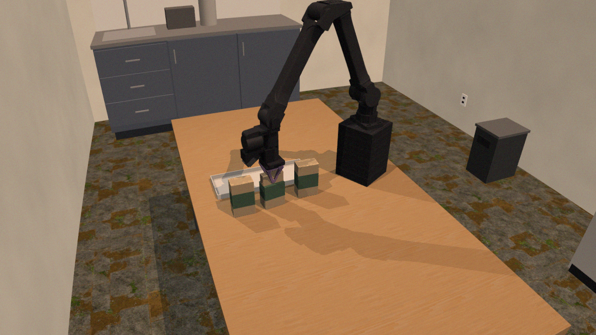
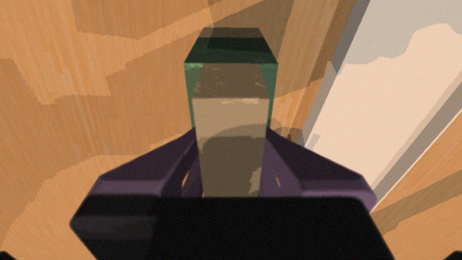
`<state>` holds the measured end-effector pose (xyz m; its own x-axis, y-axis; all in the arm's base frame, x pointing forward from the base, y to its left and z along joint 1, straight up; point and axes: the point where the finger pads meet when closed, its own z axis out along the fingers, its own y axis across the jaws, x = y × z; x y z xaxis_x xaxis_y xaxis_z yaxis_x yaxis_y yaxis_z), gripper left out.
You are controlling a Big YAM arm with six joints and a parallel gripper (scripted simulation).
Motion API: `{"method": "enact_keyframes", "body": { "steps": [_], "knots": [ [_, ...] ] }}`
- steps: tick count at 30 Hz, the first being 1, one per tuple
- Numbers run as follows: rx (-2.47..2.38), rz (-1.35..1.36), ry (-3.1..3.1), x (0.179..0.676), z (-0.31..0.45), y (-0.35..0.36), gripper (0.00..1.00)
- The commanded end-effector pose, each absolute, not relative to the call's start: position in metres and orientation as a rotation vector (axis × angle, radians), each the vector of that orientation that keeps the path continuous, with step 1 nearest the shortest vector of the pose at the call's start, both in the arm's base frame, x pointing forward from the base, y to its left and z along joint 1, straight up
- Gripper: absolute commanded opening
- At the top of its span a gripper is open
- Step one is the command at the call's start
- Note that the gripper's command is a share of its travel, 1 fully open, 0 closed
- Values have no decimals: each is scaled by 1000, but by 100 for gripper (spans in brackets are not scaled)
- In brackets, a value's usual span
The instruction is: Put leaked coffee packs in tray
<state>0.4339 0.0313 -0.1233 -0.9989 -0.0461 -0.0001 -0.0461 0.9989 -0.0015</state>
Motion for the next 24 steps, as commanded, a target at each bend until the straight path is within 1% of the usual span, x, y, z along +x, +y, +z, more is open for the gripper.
{"method": "enact_keyframes", "body": {
  "steps": [1,15,20,24],
  "knots": [
    [-72,2,3121,442,-119,28,25],
    [-72,2,3112,445,-86,29,25],
    [-72,4,3087,458,-62,30,25],
    [-72,4,3085,458,-51,30,25]
  ]
}}
